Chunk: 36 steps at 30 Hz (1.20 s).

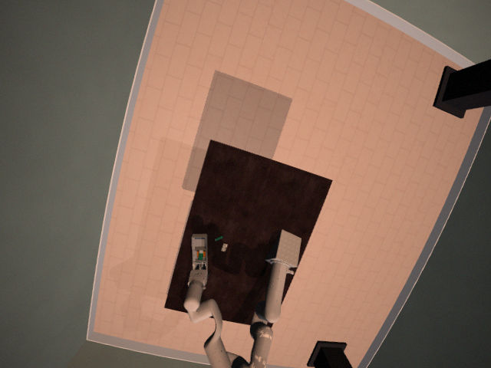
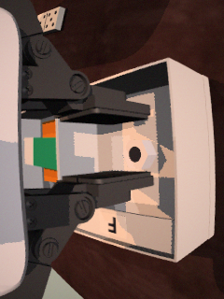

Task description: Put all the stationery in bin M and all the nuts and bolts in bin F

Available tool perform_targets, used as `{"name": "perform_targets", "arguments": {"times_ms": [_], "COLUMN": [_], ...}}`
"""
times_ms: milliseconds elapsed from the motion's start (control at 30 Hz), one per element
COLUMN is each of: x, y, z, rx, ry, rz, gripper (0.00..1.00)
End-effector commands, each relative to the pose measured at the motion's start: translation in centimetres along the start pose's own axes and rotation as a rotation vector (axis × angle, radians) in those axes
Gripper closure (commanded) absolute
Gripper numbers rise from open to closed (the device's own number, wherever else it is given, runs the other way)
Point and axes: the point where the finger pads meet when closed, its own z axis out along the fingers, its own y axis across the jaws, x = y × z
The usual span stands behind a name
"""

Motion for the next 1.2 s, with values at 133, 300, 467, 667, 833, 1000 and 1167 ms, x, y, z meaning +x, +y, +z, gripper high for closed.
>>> {"name": "perform_targets", "arguments": {"times_ms": [133,300,467,667,833,1000,1167], "x": [0.0,0.0,0.0,0.0,0.0,0.0,0.0], "y": [0.1,0.1,0.1,0.1,0.1,0.1,0.1], "z": [-0.1,-0.4,-1.0,-1.6,-2.2,-2.9,-4.4], "rx": [-0.003,-0.002,-0.002,-0.002,-0.002,-0.002,-0.002], "ry": [-0.001,-0.001,-0.001,-0.001,-0.001,-0.001,-0.002], "rz": [-0.001,-0.001,-0.001,-0.001,-0.001,-0.001,-0.001], "gripper": [0.7,0.7,0.7,0.7,0.7,0.7,0.7]}}
